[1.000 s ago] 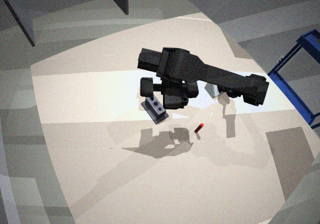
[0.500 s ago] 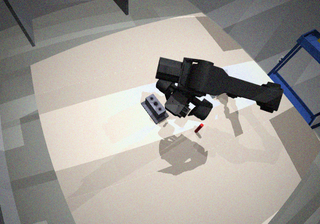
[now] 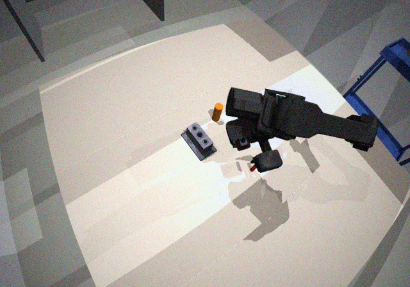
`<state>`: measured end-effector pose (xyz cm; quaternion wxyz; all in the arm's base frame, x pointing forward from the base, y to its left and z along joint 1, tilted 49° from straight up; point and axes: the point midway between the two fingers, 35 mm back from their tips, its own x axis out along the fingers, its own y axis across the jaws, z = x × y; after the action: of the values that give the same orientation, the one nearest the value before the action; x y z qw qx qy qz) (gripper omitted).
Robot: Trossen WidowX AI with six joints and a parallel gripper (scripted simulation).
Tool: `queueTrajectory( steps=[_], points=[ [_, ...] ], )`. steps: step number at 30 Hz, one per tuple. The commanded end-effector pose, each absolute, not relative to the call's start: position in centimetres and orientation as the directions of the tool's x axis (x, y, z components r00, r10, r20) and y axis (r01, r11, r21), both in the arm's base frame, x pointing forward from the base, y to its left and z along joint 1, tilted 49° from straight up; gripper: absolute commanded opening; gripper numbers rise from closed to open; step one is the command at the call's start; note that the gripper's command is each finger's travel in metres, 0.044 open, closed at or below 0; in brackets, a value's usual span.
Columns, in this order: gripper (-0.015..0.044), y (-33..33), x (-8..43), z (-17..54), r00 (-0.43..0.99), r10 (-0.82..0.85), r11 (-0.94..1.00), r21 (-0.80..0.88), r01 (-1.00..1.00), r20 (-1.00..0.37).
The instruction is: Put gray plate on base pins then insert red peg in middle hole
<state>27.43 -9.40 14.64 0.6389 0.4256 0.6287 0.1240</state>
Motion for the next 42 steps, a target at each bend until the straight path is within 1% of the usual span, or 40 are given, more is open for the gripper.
queueTrajectory(
  steps=[1, 23, 28, 42],
  points=[
    [0.044, -4.4, 23.3, 17.0, 0.185, 0.698, 0.159, 0.402, 0.902, -0.692],
    [0.044, -4.5, 23.5, 16.9, 0.182, 0.7, 0.154, 0.394, 0.906, -0.691],
    [0.044, -2.5, 23.9, 14.8, 0.143, 0.733, 0.141, 0.355, 0.924, -0.665],
    [0.044, -1.2, 24.2, 13.7, 0.143, 0.733, 0.141, 0.355, 0.924, -0.665]
  ],
)
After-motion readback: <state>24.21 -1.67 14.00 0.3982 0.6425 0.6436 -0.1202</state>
